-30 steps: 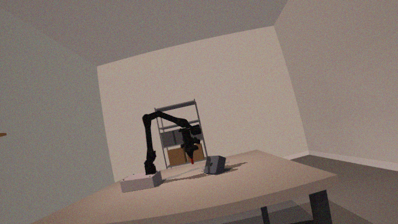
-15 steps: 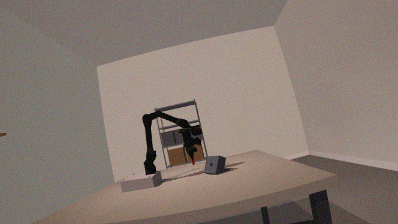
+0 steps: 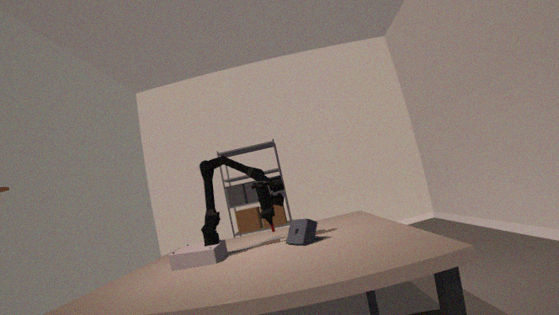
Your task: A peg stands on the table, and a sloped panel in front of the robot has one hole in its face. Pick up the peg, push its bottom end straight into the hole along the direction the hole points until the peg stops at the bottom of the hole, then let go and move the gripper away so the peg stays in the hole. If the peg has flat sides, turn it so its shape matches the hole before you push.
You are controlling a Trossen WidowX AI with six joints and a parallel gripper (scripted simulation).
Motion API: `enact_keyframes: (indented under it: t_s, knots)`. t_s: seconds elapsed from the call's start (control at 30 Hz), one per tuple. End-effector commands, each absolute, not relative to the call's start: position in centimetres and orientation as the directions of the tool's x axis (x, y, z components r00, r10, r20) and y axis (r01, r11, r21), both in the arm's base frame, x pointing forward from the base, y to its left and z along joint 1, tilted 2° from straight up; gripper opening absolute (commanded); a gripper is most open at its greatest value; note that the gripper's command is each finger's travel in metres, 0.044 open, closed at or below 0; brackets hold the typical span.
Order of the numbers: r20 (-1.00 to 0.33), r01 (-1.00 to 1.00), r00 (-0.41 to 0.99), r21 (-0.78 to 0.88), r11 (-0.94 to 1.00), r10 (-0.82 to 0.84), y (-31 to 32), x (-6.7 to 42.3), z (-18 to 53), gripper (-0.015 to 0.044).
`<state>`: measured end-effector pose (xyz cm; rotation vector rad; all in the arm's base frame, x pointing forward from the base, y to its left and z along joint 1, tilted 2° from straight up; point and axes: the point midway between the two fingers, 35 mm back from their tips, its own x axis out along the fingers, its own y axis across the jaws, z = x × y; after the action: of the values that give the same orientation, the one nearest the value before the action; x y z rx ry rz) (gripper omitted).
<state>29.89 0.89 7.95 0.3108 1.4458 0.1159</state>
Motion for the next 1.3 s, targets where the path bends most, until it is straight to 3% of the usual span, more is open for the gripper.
enact_keyframes:
  t_s: [0.0,1.27]
  knots:
    - [-0.950,0.168,0.134,0.302,0.939,0.281,0.5,30.0,7.7,0.0000]
    - [-0.890,0.589,0.245,0.451,0.670,0.384,-3.2,30.6,7.3,0.0000]
